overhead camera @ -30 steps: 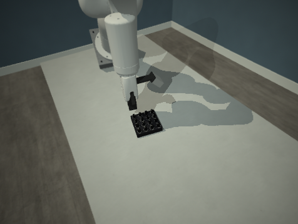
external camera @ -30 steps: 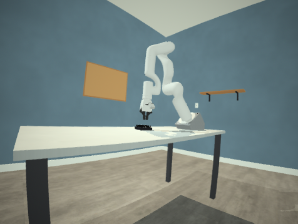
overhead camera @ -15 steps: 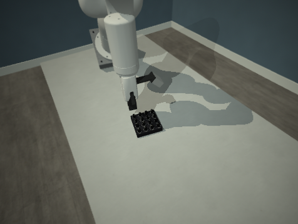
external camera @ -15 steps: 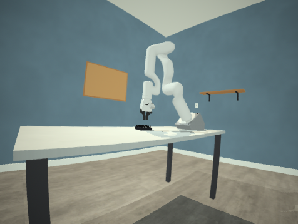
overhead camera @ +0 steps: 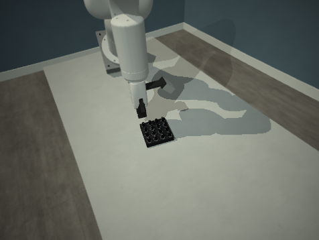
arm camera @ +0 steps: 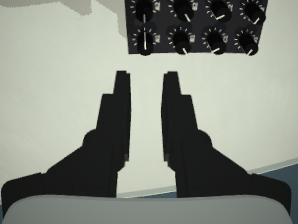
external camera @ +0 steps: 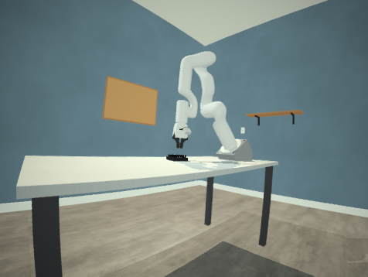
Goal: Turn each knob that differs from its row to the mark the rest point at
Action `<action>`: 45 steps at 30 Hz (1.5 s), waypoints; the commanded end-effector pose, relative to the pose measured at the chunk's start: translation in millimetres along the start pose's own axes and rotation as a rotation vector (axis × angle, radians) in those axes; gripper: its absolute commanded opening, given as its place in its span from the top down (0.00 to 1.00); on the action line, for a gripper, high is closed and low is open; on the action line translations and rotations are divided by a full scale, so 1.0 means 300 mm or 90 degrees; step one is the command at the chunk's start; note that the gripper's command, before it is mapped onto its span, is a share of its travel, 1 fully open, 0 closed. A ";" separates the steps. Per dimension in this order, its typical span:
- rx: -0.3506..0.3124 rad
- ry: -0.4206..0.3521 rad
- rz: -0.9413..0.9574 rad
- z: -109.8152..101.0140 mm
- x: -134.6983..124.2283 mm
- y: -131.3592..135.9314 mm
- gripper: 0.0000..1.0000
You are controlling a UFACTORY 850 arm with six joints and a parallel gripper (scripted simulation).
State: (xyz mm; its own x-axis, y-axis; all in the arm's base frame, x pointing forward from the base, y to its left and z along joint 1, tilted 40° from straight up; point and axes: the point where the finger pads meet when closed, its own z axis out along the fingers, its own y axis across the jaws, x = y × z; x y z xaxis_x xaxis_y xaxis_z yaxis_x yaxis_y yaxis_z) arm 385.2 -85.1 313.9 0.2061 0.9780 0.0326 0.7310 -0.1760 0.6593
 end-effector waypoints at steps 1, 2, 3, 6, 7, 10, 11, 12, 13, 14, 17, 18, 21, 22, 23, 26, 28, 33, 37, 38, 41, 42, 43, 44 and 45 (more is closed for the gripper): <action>0.014 0.001 0.000 -0.002 0.000 0.003 0.81; 0.014 0.001 0.000 -0.002 0.000 0.003 0.81; 0.014 0.001 0.000 -0.001 0.000 0.003 0.81; 0.014 0.001 0.000 0.000 0.000 0.003 0.81; 0.014 0.001 0.000 0.000 0.000 0.003 0.81; 0.014 0.001 0.000 0.003 0.001 0.003 0.81; 0.014 0.001 0.000 0.004 0.001 0.003 0.81; 0.014 0.001 0.000 0.005 0.001 0.003 0.81; 0.014 0.001 0.000 0.007 0.001 0.003 0.81; 0.014 0.001 0.000 0.008 0.001 0.003 0.81; 0.014 0.001 0.000 0.013 0.001 0.002 0.81; 0.014 0.001 0.000 0.015 0.001 0.002 0.81; 0.014 0.001 0.000 0.020 0.001 0.003 0.81; 0.014 0.001 0.000 0.022 0.001 0.003 0.81; 0.014 0.001 0.000 0.022 0.001 0.003 0.81; 0.014 0.001 0.000 0.025 0.001 0.002 0.81; 0.015 0.001 0.000 0.029 0.001 0.002 0.81; 0.015 0.001 0.000 0.040 0.002 0.002 0.81; 0.015 0.001 0.000 0.049 0.002 0.002 0.81; 0.015 0.001 0.000 0.052 0.002 0.002 0.81; 0.015 0.001 0.000 0.054 0.002 0.002 0.81; 0.015 0.001 0.000 0.057 0.002 0.002 0.81; 0.015 0.001 0.000 0.060 0.002 0.002 0.81; 0.015 0.001 0.000 0.063 0.002 0.002 0.81; 0.015 0.001 0.000 0.066 0.002 0.002 0.81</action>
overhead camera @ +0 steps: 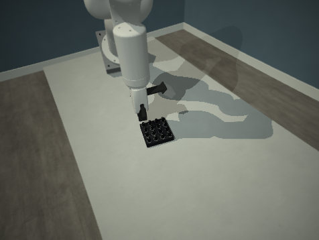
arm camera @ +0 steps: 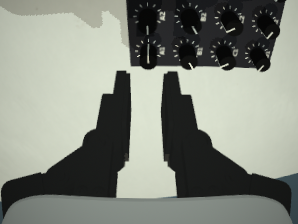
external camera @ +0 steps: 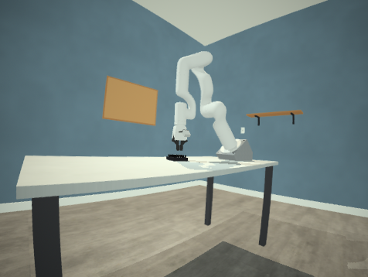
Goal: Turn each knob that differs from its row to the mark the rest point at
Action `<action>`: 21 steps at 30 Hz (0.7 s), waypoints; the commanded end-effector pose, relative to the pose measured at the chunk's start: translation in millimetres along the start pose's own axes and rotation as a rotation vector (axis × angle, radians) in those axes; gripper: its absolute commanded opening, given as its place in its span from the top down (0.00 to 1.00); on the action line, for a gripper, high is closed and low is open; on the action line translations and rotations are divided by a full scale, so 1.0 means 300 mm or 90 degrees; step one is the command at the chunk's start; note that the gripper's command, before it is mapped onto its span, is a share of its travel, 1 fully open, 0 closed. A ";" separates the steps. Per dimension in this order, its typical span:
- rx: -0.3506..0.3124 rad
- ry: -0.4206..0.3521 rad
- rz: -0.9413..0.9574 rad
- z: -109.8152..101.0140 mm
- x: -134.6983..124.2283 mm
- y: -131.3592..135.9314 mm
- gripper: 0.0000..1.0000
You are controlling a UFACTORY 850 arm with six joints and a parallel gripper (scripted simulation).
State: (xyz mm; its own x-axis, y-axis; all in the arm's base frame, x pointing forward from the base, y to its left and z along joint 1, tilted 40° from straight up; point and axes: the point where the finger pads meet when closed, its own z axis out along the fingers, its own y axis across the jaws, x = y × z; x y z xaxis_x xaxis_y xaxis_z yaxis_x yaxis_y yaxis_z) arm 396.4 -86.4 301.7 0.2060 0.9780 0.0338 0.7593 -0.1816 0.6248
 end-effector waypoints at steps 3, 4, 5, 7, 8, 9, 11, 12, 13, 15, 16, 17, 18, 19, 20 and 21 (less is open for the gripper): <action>-0.014 0.000 0.000 0.019 0.000 0.002 0.81; -0.014 0.000 0.000 0.022 0.001 0.002 0.81; -0.014 0.001 0.000 0.026 0.001 0.002 0.81; -0.014 0.000 0.000 0.032 0.001 0.002 0.81; -0.014 0.000 0.000 0.036 0.001 0.003 0.81; -0.014 0.000 0.000 0.040 0.001 0.003 0.81; -0.014 0.000 0.000 0.047 0.001 0.003 0.81; -0.014 0.000 0.000 0.047 0.001 0.003 0.81; -0.014 0.000 0.000 0.047 0.001 0.003 0.81; -0.014 0.000 0.000 0.054 0.001 0.003 0.81; -0.014 0.000 0.000 0.057 0.001 0.003 0.81; -0.014 0.000 0.000 0.061 0.002 0.003 0.81; -0.014 0.000 0.000 0.063 0.001 0.004 0.81; -0.014 0.000 0.000 0.066 0.002 0.004 0.81; -0.014 0.000 0.000 0.069 0.002 0.004 0.81; -0.014 0.000 0.000 0.072 0.002 0.004 0.81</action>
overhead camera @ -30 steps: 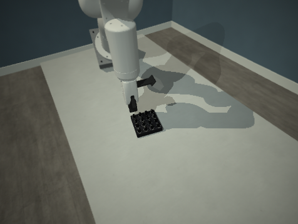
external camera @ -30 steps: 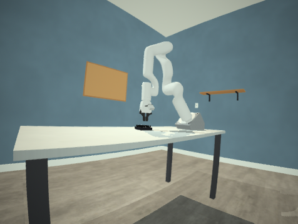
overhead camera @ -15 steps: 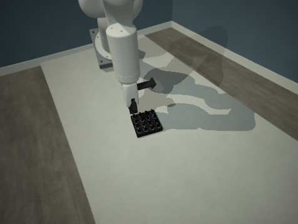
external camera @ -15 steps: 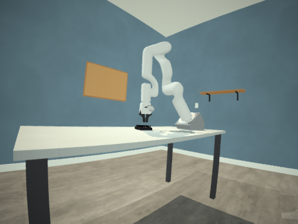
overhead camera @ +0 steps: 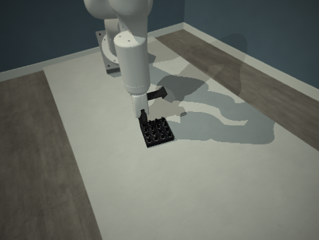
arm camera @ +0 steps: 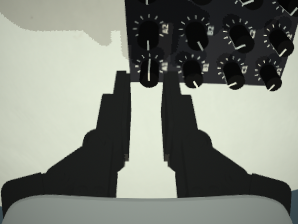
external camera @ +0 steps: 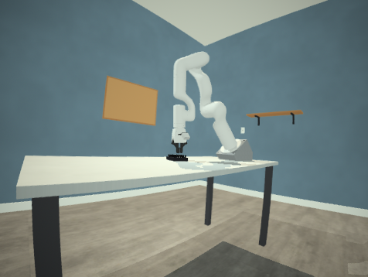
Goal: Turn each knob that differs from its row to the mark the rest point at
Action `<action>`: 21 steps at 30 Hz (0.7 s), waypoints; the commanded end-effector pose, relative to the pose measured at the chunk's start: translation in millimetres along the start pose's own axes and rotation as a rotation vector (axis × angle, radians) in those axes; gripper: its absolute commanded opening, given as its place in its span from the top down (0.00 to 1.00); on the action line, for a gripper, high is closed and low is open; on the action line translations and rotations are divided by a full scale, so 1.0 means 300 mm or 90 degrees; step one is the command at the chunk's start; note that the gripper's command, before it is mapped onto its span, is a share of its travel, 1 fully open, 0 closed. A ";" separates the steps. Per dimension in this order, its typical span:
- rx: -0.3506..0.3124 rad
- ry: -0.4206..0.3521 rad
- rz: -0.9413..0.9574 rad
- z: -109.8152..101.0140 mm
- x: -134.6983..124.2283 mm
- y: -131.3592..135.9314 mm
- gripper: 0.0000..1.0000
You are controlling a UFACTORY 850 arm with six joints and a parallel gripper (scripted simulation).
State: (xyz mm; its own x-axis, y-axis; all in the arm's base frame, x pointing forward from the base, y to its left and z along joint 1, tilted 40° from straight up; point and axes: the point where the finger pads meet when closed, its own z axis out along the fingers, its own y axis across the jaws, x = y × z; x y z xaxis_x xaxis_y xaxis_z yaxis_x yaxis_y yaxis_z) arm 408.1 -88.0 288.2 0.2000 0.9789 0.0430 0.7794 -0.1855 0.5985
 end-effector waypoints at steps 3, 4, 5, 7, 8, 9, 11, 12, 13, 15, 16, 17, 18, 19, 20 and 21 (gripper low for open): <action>-0.035 -0.007 -0.001 0.017 0.001 0.002 0.81; -0.035 -0.007 -0.001 0.018 0.001 0.002 0.81; -0.035 -0.007 -0.001 0.019 0.000 0.002 0.81; -0.035 -0.007 -0.001 0.020 0.000 0.002 0.81; -0.035 -0.007 -0.001 0.020 0.000 0.002 0.81; -0.035 -0.007 -0.001 0.020 0.000 0.002 0.81; -0.035 -0.007 -0.001 0.020 0.000 0.002 0.81; -0.035 -0.007 -0.001 0.020 0.000 0.002 0.81; -0.035 -0.007 -0.001 0.020 0.000 0.002 0.81; -0.035 -0.007 -0.001 0.020 0.000 0.002 0.81; -0.035 -0.007 -0.001 0.020 0.000 0.002 0.81; -0.035 -0.007 -0.001 0.020 0.000 0.002 0.81; -0.035 -0.007 -0.001 0.020 0.000 0.002 0.81; -0.035 -0.007 -0.001 0.020 0.000 0.002 0.81; -0.035 -0.007 -0.001 0.020 0.000 0.002 0.81; -0.035 -0.007 -0.001 0.020 0.000 0.002 0.81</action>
